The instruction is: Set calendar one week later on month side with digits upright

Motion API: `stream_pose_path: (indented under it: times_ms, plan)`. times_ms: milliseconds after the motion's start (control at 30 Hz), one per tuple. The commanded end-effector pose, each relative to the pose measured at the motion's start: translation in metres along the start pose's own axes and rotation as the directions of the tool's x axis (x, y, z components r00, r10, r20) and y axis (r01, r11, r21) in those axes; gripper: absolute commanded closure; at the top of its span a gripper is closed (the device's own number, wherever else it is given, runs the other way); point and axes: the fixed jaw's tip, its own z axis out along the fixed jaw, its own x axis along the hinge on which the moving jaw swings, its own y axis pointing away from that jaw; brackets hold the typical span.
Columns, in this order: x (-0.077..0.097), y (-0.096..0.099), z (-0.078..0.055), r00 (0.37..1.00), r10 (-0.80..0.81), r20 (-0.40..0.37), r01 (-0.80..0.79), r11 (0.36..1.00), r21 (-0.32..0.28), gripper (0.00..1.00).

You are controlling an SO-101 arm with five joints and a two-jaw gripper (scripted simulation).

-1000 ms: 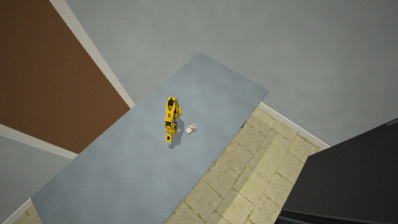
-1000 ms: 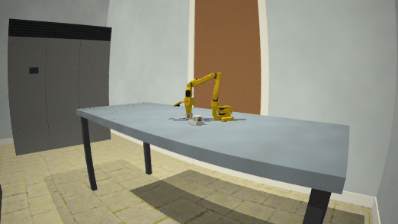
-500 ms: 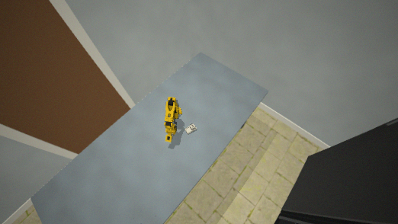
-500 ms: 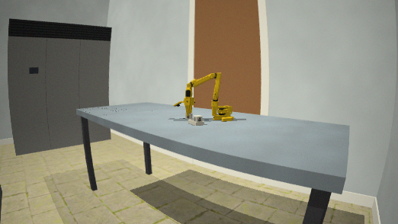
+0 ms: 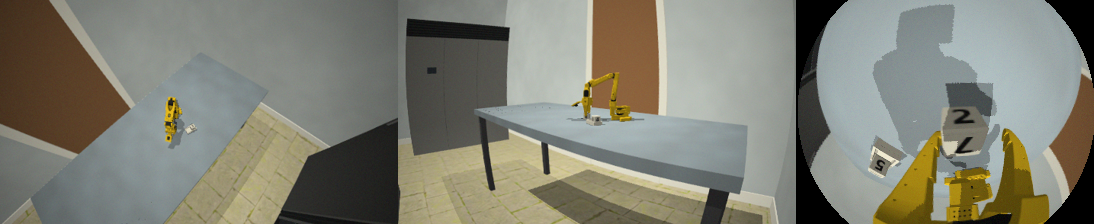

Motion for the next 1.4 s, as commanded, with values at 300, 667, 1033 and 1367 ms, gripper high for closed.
stream_pose_path:
  times_ms: [300, 667, 1033, 1367]
  plan:
    - [-0.005, 0.000, -0.020, 1.000, -0.001, 0.018, 0.001, 1.000, -0.003, 0.64]
    - [-0.004, 0.000, -0.051, 1.000, -0.001, 0.018, 0.001, 1.000, -0.003, 0.64]
    - [-0.002, -0.001, -0.061, 1.000, -0.001, 0.018, 0.001, 1.000, -0.003, 0.64]
    - [-0.002, -0.001, -0.061, 1.000, -0.001, 0.018, 0.001, 1.000, -0.003, 0.64]
